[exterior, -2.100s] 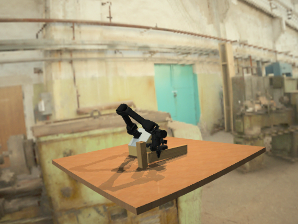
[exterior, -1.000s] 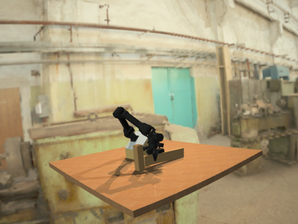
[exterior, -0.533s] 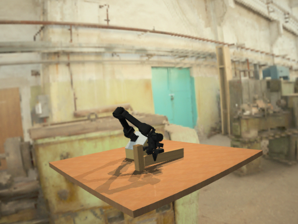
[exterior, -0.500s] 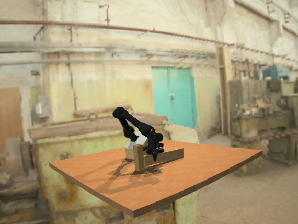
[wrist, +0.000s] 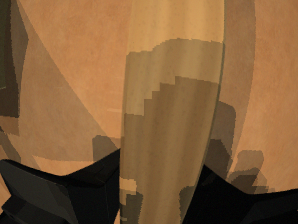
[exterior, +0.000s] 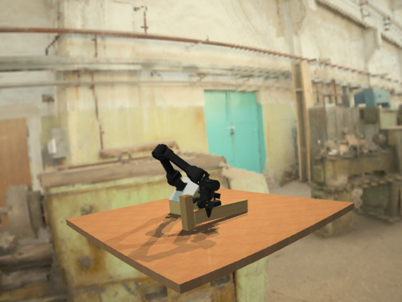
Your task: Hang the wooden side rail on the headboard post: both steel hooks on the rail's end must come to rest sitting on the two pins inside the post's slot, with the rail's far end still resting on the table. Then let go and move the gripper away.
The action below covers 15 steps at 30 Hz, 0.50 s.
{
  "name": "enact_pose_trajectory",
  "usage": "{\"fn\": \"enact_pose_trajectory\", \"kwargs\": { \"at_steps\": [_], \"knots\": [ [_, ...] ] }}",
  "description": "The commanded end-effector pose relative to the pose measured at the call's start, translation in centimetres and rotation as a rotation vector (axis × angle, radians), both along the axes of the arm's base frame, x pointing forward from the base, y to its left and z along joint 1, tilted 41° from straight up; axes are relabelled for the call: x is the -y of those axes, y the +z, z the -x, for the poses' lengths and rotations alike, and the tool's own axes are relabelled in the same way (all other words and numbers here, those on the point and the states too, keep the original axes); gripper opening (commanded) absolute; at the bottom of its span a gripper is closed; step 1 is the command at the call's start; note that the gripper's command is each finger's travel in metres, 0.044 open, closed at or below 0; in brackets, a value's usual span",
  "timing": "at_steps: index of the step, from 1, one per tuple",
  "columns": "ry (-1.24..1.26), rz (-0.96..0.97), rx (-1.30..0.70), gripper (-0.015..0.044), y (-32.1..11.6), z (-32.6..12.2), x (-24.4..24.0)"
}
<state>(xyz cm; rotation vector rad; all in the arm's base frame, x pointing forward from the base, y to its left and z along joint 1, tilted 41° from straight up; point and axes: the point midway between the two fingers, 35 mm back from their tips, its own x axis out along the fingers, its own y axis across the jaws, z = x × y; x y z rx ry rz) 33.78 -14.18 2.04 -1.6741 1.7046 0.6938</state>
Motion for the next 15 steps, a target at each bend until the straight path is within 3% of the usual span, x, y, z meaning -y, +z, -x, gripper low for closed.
{"fn": "enact_pose_trajectory", "kwargs": {
  "at_steps": [1,15],
  "knots": [
    [0.006,0.003,0.004,0.0,0.39,-0.3,0.04],
    [0.006,0.003,0.004,0.0,0.51,-0.31,0.15]
  ]
}}
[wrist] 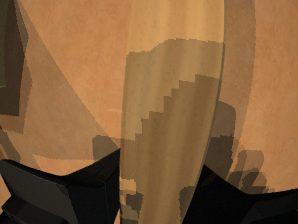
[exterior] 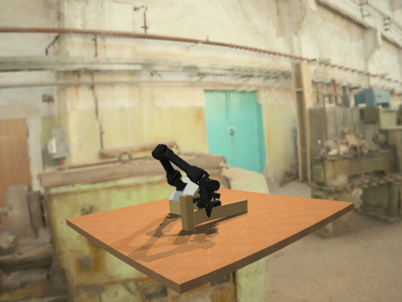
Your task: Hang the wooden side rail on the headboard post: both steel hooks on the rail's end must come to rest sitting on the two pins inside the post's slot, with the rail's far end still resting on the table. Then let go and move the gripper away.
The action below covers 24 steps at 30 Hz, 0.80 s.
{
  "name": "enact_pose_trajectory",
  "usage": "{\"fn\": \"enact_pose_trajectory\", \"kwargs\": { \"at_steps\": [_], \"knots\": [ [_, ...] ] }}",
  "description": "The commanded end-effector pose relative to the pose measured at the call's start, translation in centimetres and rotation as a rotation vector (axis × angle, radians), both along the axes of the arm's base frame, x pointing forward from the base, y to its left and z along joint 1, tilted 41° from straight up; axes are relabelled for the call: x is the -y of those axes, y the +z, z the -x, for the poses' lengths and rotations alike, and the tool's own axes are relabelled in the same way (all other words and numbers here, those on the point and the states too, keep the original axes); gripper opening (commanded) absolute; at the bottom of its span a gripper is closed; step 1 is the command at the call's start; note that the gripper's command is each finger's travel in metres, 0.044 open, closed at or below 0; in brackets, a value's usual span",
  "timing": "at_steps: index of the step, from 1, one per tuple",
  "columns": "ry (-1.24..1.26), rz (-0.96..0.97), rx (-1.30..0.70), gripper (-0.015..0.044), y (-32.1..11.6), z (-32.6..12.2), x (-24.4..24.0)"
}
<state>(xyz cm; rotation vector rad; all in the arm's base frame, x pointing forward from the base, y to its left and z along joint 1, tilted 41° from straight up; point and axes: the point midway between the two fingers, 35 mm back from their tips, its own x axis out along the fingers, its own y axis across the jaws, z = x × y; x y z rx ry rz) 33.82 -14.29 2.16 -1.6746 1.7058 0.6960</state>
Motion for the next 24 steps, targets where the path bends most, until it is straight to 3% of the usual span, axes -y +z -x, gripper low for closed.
{"fn": "enact_pose_trajectory", "kwargs": {
  "at_steps": [1,24],
  "knots": [
    [0.006,0.003,0.007,0.0,0.4,-0.25,0.04],
    [0.006,0.003,0.006,0.0,0.47,0.0,0.3]
  ]
}}
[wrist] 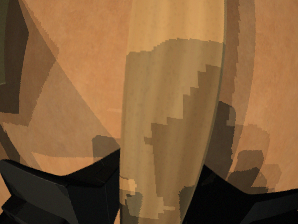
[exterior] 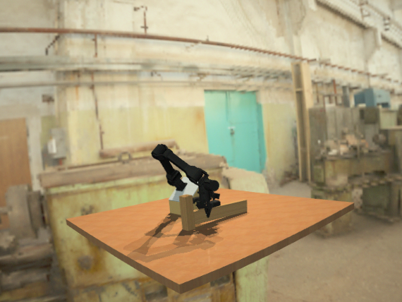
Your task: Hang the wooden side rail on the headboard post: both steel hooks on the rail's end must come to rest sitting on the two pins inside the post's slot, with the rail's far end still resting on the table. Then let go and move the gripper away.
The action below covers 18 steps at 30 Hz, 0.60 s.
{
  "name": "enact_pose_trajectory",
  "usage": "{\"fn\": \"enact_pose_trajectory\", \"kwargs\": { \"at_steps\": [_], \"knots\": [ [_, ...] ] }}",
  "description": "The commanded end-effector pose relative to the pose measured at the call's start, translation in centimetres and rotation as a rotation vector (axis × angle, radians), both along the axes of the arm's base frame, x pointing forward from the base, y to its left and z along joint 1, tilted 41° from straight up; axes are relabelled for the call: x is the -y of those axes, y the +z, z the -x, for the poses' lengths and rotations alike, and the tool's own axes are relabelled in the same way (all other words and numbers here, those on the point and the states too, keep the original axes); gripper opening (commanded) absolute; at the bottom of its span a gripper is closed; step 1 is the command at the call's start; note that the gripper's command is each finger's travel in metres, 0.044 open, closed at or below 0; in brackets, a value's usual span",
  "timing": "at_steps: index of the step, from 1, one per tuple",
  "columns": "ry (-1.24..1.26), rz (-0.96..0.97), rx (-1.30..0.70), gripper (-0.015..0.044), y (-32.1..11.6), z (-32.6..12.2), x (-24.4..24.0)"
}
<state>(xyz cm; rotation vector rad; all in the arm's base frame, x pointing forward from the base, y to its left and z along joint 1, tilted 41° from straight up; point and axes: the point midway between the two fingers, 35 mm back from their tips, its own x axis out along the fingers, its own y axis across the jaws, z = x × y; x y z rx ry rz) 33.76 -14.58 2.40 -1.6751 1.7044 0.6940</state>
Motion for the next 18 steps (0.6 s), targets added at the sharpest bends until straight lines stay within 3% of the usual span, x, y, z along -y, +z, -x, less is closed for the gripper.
{"fn": "enact_pose_trajectory", "kwargs": {
  "at_steps": [1,18],
  "knots": [
    [0.005,0.003,0.004,0.0,0.24,-0.08,0.01],
    [0.005,0.003,0.004,0.0,0.49,-0.25,0.07]
  ]
}}
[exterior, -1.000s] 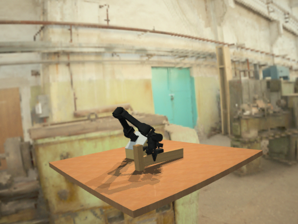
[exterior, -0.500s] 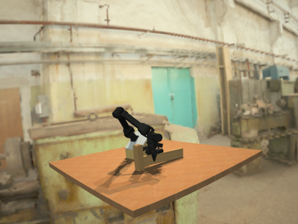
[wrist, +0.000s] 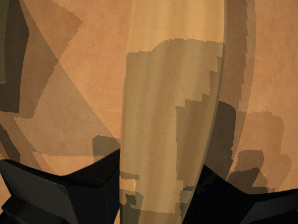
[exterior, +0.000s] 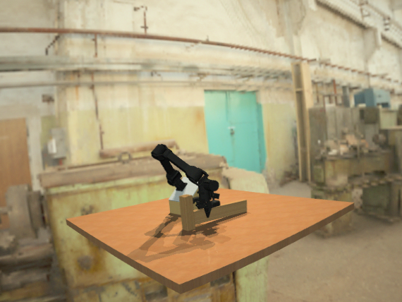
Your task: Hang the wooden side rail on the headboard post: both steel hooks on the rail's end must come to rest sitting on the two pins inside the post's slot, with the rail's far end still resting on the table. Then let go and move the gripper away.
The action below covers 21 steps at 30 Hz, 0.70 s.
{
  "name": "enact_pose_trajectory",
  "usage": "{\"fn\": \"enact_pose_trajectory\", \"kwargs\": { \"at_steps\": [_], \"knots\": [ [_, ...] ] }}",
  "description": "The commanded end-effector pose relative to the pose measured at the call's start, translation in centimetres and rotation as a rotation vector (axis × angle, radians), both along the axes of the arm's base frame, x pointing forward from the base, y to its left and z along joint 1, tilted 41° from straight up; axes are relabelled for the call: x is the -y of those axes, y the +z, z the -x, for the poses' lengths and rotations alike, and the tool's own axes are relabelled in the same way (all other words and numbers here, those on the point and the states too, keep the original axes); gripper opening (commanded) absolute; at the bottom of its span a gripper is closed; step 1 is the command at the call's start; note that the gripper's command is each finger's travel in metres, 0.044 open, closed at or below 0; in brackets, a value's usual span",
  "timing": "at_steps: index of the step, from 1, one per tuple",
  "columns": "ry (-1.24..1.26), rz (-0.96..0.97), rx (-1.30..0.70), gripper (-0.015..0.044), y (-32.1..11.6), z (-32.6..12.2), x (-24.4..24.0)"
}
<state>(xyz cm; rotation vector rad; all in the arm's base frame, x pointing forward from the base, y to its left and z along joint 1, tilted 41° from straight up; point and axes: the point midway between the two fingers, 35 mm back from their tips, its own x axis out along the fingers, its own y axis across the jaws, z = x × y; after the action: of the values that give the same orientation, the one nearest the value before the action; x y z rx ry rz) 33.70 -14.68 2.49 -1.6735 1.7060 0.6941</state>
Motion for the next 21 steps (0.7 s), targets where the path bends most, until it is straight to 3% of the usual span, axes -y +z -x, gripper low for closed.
{"fn": "enact_pose_trajectory", "kwargs": {
  "at_steps": [1,21],
  "knots": [
    [0.007,0.003,0.005,0.0,0.42,-0.32,-0.02],
    [0.007,0.003,0.005,0.0,0.35,-0.4,0.15]
  ]
}}
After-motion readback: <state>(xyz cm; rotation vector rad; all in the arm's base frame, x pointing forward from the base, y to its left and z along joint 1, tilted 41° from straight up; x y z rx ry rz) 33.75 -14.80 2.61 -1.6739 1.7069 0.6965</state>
